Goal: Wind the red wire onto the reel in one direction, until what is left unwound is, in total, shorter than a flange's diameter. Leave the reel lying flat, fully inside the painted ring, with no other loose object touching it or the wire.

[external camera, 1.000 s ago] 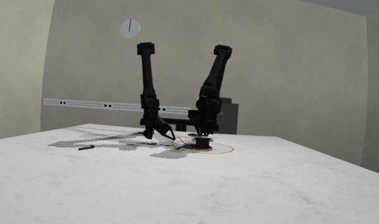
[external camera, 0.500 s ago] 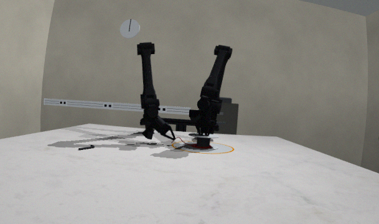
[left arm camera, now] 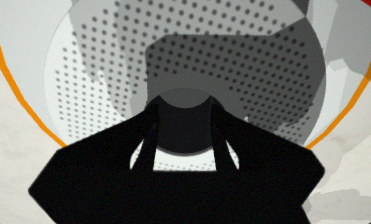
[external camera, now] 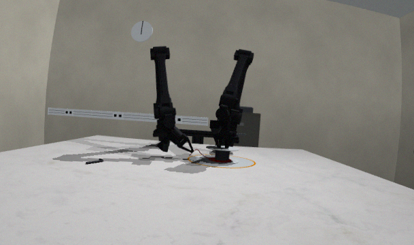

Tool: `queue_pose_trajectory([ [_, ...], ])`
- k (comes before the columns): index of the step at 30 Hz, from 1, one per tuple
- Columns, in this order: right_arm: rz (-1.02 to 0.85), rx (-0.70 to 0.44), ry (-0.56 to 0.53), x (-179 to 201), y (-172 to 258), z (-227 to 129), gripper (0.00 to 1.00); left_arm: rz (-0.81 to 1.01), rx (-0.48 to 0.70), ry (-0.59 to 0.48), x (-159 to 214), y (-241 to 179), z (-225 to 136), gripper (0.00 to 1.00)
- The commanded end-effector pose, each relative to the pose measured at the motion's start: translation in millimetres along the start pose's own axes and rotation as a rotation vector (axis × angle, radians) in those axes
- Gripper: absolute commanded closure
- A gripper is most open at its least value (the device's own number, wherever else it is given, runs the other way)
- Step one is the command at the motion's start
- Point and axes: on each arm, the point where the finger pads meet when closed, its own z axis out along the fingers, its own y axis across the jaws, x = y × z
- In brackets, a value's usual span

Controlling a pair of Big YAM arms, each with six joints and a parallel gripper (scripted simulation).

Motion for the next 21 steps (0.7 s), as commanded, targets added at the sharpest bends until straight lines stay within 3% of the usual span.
queue_pose_trajectory([
  [1,-0.028,-0.029,0.027,16,18,6,1.0,-0.263,-0.001,0.011,9,0,8,0.48],
  [7,-0.048,-0.037,0.106,32,20,31,1.0,-0.652,-0.001,-0.003,9,0,8,0.48],
  [13,-0.028,-0.03,0.121,26,16,30,0.85,-0.975,0.005,-0.021,9,0,8,0.48],
  [17,-0.028,-0.03,0.121,25,16,28,0.85,-1.083,0.007,-0.026,9,0,8,0.48],
  [18,-0.061,-0.03,0.12,24,16,26,0.85,-1.219,0.009,-0.028,9,0,8,0.48],
  [21,-0.148,-0.033,0.118,22,15,23,0.85,-1.375,0.013,-0.032,9,0,8,0.48],
])
